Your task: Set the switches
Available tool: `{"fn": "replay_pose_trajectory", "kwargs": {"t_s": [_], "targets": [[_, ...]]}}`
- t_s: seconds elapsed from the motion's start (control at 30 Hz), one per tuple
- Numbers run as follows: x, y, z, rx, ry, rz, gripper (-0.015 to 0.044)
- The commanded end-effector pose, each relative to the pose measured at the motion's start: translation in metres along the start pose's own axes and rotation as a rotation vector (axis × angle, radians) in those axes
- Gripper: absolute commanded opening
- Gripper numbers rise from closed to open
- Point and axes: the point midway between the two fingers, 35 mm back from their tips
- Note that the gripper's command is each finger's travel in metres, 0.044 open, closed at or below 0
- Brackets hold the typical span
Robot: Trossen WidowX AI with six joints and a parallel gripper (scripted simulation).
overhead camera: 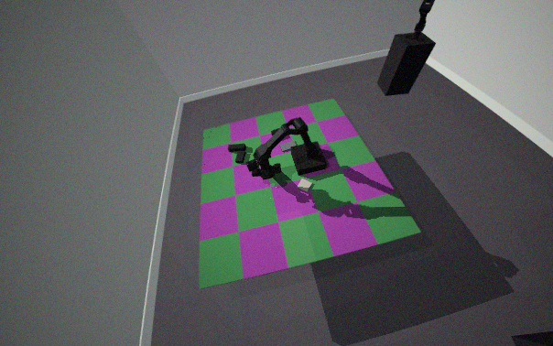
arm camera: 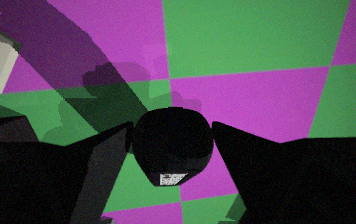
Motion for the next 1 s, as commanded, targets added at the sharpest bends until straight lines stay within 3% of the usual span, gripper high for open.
{"fn": "replay_pose_trajectory", "kwargs": {"t_s": [0.0, 0.97], "targets": [[0.008, 0.003, 0.001, 0.013, -0.015, 0.016, 0.0338], [0.028, -0.009, 0.004, 0.013, -0.015, 0.015, 0.0338]]}}
Point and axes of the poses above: the point midway between the two fingers, 35 mm back from their tips, its own x axis out along the fingers, its own z axis across the jaws, y = z × x, and after that the axes turned 10 degrees about x, right-handed
